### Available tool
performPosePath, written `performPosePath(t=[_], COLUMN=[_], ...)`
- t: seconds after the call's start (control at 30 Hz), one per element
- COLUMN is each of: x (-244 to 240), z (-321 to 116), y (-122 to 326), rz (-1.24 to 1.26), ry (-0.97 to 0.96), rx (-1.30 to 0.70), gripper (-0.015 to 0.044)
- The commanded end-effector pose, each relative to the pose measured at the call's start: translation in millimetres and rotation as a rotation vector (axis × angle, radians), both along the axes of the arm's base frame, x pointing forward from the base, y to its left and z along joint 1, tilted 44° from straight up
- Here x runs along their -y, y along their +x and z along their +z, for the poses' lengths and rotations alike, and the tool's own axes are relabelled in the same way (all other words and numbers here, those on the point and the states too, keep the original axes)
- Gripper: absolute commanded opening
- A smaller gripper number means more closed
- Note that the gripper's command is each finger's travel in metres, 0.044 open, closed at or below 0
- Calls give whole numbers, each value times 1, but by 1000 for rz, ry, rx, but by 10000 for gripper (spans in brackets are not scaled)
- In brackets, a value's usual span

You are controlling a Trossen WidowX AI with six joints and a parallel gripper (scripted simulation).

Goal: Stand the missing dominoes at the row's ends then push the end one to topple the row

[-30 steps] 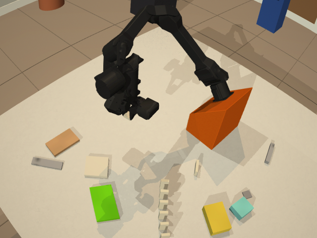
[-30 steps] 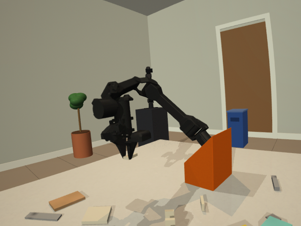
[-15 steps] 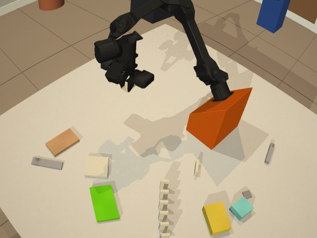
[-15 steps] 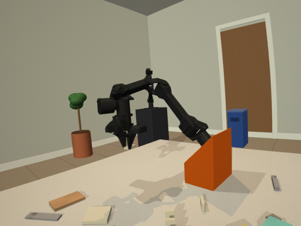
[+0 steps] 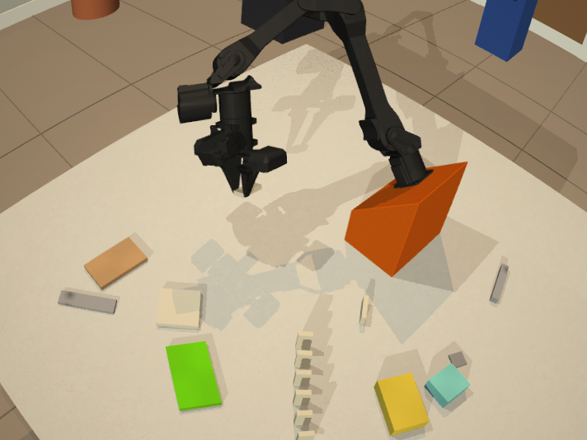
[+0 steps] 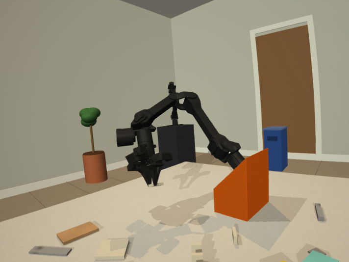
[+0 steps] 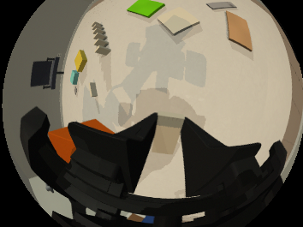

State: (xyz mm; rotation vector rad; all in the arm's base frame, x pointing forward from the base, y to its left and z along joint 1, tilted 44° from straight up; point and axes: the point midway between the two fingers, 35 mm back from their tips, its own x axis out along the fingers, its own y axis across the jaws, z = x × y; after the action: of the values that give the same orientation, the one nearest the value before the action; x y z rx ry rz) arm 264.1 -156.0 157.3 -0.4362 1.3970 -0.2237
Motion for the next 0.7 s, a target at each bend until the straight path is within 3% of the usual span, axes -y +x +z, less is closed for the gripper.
performPosePath(t=[0.0, 0.67], x=[1, 18], z=[-7, -15], y=[2, 13], rz=[29, 252], ry=[60, 232], rx=[62, 489], gripper=[107, 107])
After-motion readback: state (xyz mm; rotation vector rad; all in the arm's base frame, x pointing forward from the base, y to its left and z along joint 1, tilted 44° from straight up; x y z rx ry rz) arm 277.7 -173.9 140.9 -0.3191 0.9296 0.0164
